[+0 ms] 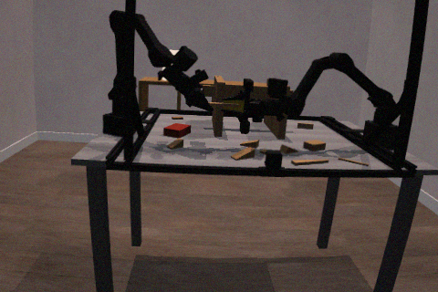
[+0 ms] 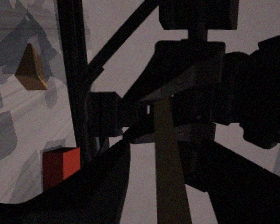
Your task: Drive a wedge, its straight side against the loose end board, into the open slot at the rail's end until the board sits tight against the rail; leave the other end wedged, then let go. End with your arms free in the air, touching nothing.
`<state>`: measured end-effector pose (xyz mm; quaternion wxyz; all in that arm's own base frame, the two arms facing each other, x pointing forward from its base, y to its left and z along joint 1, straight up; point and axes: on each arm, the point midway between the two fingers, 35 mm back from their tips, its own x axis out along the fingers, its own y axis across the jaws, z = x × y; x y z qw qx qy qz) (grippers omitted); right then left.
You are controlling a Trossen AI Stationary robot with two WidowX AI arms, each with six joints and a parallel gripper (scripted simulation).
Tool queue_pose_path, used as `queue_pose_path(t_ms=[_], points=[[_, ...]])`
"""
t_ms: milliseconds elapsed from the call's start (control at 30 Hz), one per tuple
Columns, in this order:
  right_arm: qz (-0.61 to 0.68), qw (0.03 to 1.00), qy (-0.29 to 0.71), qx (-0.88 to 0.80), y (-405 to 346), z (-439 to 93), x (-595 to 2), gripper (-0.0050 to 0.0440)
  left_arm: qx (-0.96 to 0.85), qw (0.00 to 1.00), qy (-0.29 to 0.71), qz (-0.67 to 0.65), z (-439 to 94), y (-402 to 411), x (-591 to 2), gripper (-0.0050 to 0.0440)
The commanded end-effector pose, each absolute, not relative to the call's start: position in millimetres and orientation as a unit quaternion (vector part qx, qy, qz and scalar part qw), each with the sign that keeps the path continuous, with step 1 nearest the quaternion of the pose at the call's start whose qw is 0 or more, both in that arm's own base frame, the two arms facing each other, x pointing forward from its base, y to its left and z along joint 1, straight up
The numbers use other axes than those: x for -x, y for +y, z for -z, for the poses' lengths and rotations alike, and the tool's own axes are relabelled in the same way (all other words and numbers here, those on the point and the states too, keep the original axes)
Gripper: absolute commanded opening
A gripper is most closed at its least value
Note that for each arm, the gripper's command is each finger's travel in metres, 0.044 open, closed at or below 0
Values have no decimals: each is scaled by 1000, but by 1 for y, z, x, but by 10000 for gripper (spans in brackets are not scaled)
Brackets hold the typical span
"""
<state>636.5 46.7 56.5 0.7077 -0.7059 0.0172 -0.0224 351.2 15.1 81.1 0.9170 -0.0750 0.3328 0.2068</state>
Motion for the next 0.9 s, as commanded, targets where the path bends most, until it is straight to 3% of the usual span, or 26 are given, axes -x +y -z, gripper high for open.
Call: queue_pose_path(t_ms=[0,267,567,800,867], points=[[20,707,20,707,46,-53,-636,196,76,917,333,-207,-81,15,-351,0],[20,707,20,707,47,-52,-631,196,76,917,333,-207,-81,15,-351,0],[20,707,20,707,52,-51,-551,196,76,917,333,-207,-81,15,-351,0],[20,707,20,707,52,-53,-526,196,76,917,333,-207,-81,15,-351,0],[15,712,21,702,51,-51,-542,244,76,917,333,-207,-81,15,-351,0]])
